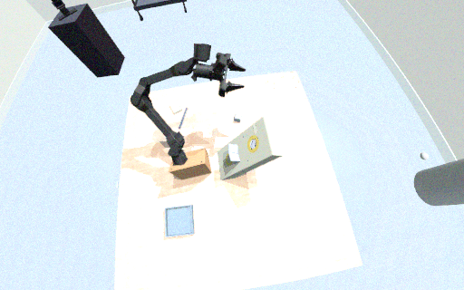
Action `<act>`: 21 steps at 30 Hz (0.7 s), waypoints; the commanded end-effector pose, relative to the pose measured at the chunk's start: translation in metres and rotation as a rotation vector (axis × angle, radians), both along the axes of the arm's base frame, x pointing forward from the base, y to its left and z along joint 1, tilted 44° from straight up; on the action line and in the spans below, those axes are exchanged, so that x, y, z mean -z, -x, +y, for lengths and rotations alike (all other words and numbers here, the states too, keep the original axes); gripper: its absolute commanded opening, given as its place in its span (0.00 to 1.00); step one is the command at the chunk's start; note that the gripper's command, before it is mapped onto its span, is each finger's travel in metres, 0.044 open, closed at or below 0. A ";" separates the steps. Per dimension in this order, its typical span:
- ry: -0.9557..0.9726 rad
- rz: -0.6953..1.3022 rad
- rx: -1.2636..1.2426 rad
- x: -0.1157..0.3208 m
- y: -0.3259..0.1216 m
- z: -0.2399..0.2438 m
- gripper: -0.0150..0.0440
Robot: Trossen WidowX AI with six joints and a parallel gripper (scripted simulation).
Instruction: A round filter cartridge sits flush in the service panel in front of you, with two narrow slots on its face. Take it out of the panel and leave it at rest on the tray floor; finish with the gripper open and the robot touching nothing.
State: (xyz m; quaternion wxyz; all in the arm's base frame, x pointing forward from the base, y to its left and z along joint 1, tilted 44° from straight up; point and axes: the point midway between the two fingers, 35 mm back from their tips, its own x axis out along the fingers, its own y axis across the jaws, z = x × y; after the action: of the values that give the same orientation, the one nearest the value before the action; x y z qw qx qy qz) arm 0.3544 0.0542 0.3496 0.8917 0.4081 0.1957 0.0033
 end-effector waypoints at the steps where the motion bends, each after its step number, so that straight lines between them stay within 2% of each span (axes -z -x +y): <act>1: 0.012 0.004 -0.007 0.003 -0.001 -0.001 0.89; 6: 0.268 0.081 -0.210 0.077 -0.019 -0.027 0.67; 11: 0.435 0.096 -0.413 0.141 -0.017 -0.054 0.44; 21: 0.621 -0.068 -0.719 0.231 0.021 -0.094 0.44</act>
State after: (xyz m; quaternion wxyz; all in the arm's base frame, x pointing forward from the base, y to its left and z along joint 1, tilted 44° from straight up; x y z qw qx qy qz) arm 0.3580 -0.0204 0.1678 0.9268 0.0889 0.3136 0.1865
